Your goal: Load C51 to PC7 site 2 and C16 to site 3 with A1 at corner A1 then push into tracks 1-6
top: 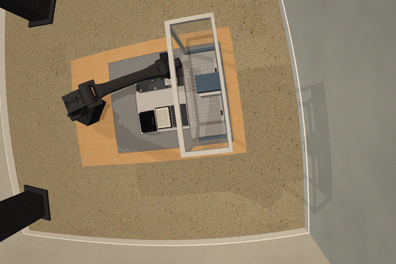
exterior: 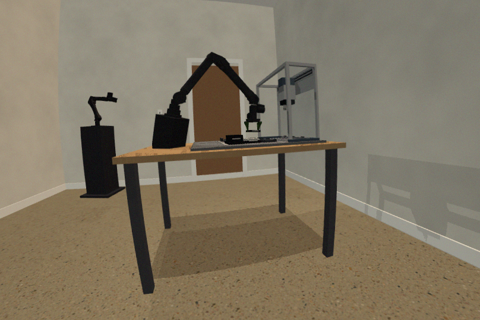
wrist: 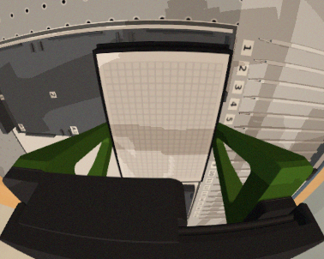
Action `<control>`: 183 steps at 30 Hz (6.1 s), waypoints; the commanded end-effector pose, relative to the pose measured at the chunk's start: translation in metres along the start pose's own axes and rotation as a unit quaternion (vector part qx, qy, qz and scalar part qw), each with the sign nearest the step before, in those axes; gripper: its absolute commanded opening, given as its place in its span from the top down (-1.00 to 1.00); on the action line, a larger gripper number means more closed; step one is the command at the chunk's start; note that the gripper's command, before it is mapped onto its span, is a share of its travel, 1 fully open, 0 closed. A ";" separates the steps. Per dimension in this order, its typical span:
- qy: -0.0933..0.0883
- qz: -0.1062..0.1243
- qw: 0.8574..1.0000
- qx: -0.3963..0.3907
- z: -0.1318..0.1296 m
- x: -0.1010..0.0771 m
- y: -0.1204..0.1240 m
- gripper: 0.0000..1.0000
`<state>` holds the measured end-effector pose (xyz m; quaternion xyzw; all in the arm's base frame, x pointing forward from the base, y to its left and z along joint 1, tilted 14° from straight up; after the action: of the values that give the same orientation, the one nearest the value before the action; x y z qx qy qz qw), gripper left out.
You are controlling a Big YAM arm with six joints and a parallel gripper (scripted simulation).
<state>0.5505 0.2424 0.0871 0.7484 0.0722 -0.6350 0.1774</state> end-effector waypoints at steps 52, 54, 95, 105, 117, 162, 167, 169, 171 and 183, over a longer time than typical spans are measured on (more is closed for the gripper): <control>0.046 -0.005 0.999 0.005 -0.023 0.026 0.001 1.00; 0.046 -0.005 0.999 0.005 -0.023 0.026 0.001 1.00; 0.027 -0.003 1.000 0.002 -0.008 0.054 0.005 1.00; 0.026 -0.003 1.000 0.002 -0.007 0.055 0.005 1.00; 0.026 -0.003 1.000 0.002 -0.007 0.057 0.005 1.00; 0.028 -0.003 1.000 0.003 -0.011 0.055 0.005 1.00; 0.030 -0.004 1.000 0.003 -0.013 0.054 0.006 1.00; 0.031 -0.004 1.000 0.003 -0.014 0.053 0.006 1.00; 0.031 -0.004 0.999 0.004 -0.015 0.052 0.006 -0.92; 0.031 -0.004 0.999 0.003 -0.015 0.052 0.006 -0.92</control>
<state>0.5666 0.2385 0.0389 0.7667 0.0759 -0.6140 0.1712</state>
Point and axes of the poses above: the point where the finger pads meet when closed, its own x axis out along the fingers, its own z axis across the jaws, y = z × x, the point moved 10 cm from there along -x, back along the fingers, and after that the axes turned 10 degrees about -x, right-handed, at the moved point
